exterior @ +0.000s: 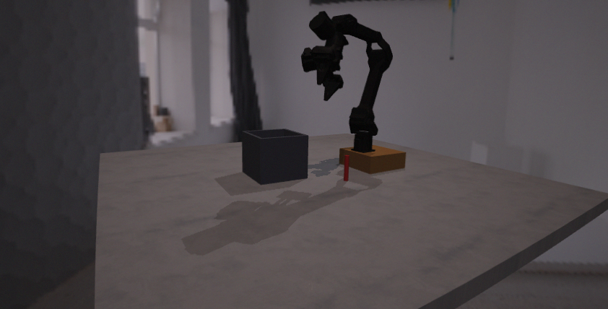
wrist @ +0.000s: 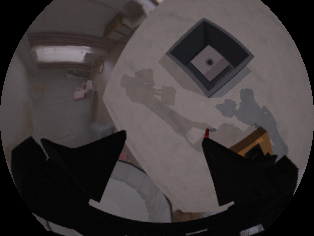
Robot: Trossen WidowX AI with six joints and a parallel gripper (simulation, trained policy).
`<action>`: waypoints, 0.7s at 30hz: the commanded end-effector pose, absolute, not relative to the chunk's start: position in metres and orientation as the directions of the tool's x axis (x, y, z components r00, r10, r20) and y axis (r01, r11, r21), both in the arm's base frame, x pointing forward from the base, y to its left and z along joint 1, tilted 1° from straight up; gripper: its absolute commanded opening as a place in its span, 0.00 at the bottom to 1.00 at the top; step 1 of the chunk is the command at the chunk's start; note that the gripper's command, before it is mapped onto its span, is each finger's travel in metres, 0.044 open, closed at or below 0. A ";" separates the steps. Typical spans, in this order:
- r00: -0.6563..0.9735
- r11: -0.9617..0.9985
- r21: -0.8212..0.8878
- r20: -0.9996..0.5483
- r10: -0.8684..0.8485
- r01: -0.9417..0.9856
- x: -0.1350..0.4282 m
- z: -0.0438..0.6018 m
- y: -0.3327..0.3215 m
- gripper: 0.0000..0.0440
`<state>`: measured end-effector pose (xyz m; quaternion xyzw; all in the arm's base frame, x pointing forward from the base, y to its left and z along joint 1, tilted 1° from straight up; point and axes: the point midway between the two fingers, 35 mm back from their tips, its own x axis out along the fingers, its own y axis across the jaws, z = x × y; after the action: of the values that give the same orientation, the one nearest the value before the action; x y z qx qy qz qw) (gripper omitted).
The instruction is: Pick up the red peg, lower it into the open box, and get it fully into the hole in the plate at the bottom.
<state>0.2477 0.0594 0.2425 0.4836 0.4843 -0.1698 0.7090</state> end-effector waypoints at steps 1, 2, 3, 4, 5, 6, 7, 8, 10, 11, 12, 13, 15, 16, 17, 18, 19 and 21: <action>0.403 0.447 0.471 -0.882 0.242 0.761 0.242 0.228 0.068 1.00; 0.384 0.438 0.455 -0.890 0.246 0.775 0.240 0.225 0.070 1.00; 0.364 0.429 0.439 -0.898 0.248 0.790 0.238 0.221 0.073 1.00; 0.344 0.420 0.422 -0.905 0.250 0.803 0.236 0.217 0.075 1.00; 0.325 0.412 0.405 -0.912 0.252 0.817 0.234 0.214 0.077 1.00; 0.305 0.403 0.387 -0.918 0.253 0.830 0.231 0.210 0.079 1.00; 0.286 0.394 0.369 -0.924 0.254 0.842 0.229 0.207 0.081 1.00; 0.267 0.385 0.350 -0.930 0.254 0.854 0.227 0.203 0.084 1.00; 0.229 0.368 0.312 -0.940 0.253 0.876 0.222 0.196 0.087 1.00; 0.210 0.360 0.293 -0.945 0.252 0.886 0.220 0.193 0.089 1.00; 0.192 0.351 0.274 -0.949 0.251 0.895 0.218 0.190 0.091 1.00; 0.174 0.343 0.255 -0.953 0.248 0.904 0.216 0.186 0.092 1.00; 0.139 0.327 0.216 -0.960 0.243 0.920 0.211 0.179 0.095 1.00; 0.122 0.319 0.197 -0.963 0.239 0.927 0.209 0.176 0.097 1.00; 0.106 0.312 0.178 -0.966 0.235 0.933 0.207 0.173 0.098 1.00; 0.090 0.304 0.160 -0.969 0.231 0.939 0.205 0.169 0.099 1.00; 0.074 0.298 0.142 -0.971 0.226 0.944 0.203 0.166 0.100 1.00; 0.045 0.285 0.107 -0.976 0.215 0.953 0.199 0.160 0.102 1.00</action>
<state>0.2032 0.0996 0.1686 0.4937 0.5915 -0.3257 0.5481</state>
